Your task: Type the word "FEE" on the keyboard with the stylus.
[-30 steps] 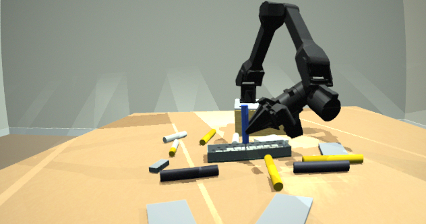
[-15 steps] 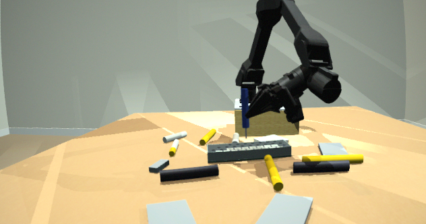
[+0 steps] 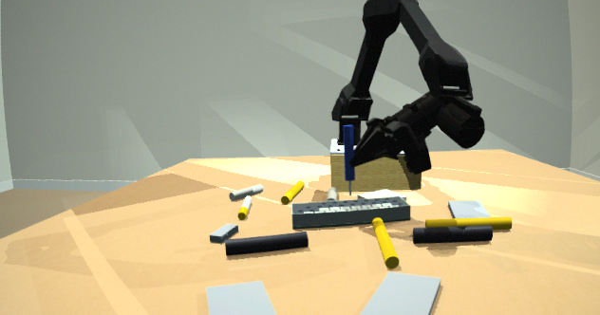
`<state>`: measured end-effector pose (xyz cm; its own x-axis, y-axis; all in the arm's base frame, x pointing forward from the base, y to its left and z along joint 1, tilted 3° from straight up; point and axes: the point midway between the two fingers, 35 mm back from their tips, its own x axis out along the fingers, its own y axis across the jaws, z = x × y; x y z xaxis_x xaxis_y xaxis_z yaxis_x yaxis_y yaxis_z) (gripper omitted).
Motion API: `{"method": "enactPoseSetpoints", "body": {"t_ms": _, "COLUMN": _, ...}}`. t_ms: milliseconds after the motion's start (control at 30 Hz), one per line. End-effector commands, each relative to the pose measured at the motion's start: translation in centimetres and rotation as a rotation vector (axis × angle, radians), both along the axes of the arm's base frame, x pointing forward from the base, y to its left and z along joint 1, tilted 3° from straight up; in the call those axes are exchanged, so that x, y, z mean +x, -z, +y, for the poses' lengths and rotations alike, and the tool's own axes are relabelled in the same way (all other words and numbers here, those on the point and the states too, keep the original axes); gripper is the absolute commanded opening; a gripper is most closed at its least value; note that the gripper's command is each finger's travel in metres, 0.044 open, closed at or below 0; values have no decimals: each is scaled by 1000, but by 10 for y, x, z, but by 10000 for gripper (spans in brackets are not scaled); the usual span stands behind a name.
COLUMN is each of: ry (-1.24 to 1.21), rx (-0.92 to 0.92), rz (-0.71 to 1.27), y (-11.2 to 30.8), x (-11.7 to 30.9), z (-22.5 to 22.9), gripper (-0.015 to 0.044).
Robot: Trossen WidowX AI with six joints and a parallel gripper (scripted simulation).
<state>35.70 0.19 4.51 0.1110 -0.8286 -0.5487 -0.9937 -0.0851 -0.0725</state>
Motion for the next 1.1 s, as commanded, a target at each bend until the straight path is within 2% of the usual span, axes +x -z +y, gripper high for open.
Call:
{"method": "enactPoseSetpoints", "body": {"t_ms": 0, "ry": -6, "rx": 6, "rz": 3, "y": 0, "x": 0, "z": 16, "gripper": 0}}
{"method": "enactPoseSetpoints", "body": {"t_ms": 367, "ry": -5, "rx": -1, "rz": 8, "y": -6, "x": -7, "z": 72, "gripper": 0}}
{"method": "enactPoseSetpoints", "body": {"t_ms": 667, "ry": -5, "rx": -1, "rz": 9, "y": 14, "x": -7, "z": 73, "gripper": 0}}
{"method": "enactPoseSetpoints", "body": {"t_ms": 1067, "ry": -5, "rx": -1, "rz": 9, "y": 14, "x": -7, "z": 73, "gripper": 0}}
